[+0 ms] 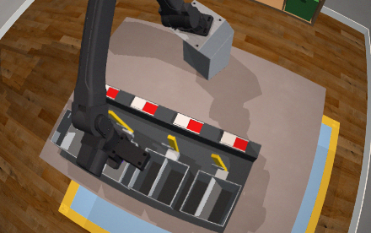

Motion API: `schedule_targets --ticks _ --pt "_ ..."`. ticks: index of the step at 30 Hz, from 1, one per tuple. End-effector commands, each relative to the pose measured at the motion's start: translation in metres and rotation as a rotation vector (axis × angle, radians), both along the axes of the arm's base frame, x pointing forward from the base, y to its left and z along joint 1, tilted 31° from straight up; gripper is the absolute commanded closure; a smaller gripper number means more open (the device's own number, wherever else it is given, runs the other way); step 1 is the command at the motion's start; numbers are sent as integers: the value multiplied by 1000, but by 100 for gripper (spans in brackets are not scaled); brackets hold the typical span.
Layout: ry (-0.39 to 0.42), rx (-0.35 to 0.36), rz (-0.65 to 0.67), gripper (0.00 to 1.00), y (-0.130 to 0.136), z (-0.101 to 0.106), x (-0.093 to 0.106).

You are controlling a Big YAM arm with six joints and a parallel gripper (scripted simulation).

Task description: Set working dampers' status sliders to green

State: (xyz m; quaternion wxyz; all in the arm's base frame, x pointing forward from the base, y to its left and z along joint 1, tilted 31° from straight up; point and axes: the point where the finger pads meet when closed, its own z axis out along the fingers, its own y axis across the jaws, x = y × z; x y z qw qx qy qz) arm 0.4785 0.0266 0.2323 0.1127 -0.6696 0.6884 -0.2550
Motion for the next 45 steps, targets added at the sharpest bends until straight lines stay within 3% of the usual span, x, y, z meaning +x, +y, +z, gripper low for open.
schedule_targets --ticks 1,6,35,37,44,45 --pt "36 -23 77 100 14 -17 1" --pt "36 -25 49 100 1 -18 3" --pt "35 -23 53 100 1 -26 5" --pt "-4 -16 54 100 3 -13 -5" --pt "-3 -13 54 100 1 -58 -79" --pt "-3 -13 54 100 1 -58 -79"
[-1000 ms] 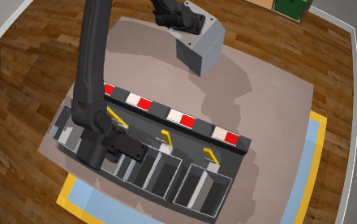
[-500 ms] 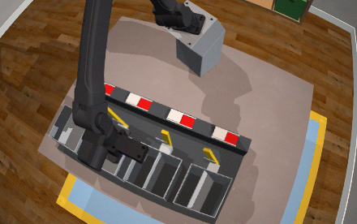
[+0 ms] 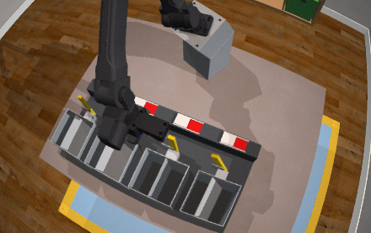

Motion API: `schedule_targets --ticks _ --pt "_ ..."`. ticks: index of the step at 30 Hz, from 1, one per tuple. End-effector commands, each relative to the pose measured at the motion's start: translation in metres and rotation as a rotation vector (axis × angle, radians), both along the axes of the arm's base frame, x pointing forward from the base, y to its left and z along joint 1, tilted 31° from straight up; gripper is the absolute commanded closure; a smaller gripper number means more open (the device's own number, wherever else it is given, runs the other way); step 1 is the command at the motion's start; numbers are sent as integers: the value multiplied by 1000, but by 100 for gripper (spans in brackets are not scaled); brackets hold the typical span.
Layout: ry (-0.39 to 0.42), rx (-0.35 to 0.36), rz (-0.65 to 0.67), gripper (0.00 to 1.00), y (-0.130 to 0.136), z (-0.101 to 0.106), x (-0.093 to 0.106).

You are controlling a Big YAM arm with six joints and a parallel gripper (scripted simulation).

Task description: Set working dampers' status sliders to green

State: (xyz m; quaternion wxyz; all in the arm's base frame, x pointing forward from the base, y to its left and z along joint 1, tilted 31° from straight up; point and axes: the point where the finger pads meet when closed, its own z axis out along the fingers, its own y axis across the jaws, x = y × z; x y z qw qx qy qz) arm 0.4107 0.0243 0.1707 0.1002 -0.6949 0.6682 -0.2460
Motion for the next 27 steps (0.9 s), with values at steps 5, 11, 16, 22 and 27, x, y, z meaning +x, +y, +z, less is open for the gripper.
schedule_targets --ticks 5,11,16,22,27 --pt "-38 9 -4 100 -3 -29 -68" --pt "-12 3 -4 100 -11 -66 -136" --pt "-32 8 -5 100 -10 -63 -140" --pt "-35 10 -23 100 -14 -65 -133" --pt "-4 -4 -7 100 -18 -82 -140"
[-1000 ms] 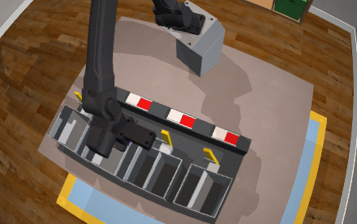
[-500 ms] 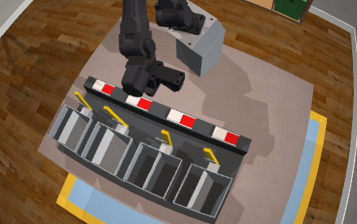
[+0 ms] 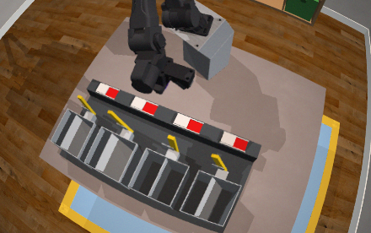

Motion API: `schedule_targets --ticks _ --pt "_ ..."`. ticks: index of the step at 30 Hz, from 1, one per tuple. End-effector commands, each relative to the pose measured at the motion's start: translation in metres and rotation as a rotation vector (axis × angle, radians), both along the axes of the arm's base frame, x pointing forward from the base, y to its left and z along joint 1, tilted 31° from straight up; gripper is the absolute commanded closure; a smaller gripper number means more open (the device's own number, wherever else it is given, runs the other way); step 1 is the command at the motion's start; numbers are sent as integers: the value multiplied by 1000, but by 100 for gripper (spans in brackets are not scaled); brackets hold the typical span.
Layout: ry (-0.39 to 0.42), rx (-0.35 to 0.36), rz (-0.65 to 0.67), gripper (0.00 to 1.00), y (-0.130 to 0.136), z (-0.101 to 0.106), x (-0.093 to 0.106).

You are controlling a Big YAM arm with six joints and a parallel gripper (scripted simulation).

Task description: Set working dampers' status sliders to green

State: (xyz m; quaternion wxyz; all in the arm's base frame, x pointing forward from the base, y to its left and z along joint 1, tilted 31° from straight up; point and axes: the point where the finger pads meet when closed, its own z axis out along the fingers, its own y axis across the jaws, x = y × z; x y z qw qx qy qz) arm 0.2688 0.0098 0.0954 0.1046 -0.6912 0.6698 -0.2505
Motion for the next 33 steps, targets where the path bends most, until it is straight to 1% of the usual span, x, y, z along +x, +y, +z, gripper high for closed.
schedule_targets --ticks 1,6,8,23,25,26,33 --pt "10 -4 -1 100 -3 -8 3" --pt "10 -4 -1 100 -6 -20 9" --pt "10 -4 -1 100 -6 -20 9" --pt "12 -4 -1 100 -19 -75 37" --pt "12 -4 -1 100 -19 -75 37" --pt "7 -4 -1 100 -19 -76 42" --pt "7 -4 -1 100 -25 -101 55"
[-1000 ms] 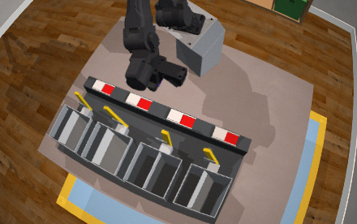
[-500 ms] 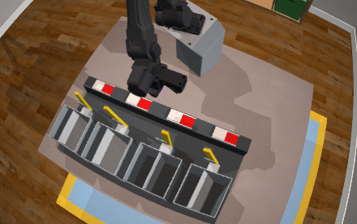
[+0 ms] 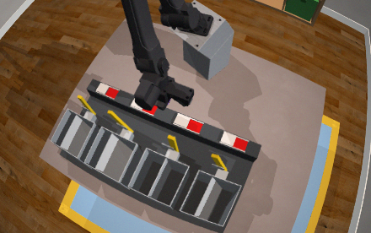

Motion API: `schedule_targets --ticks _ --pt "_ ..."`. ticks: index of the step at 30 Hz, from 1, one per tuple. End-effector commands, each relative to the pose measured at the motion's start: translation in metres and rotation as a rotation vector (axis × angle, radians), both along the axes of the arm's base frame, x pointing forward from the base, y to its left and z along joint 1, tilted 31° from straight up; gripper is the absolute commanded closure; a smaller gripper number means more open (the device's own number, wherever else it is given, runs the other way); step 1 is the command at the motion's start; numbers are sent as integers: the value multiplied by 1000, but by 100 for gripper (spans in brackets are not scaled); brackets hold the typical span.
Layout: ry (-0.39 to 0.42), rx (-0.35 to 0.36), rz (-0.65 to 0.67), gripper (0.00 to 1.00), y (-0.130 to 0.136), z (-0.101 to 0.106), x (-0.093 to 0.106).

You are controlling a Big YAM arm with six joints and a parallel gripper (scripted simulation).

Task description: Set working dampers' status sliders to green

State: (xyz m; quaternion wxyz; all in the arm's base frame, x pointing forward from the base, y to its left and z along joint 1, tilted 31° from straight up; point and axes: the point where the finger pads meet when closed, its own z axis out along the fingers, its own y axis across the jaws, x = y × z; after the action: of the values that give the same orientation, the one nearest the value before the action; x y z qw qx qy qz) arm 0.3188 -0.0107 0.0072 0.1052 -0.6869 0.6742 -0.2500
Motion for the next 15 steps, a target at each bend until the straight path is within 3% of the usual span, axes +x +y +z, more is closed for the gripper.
schedule_targets --ticks 1,15 --pt "6 -8 11 100 -5 -15 8" --pt "2 -8 10 100 -11 -38 23"
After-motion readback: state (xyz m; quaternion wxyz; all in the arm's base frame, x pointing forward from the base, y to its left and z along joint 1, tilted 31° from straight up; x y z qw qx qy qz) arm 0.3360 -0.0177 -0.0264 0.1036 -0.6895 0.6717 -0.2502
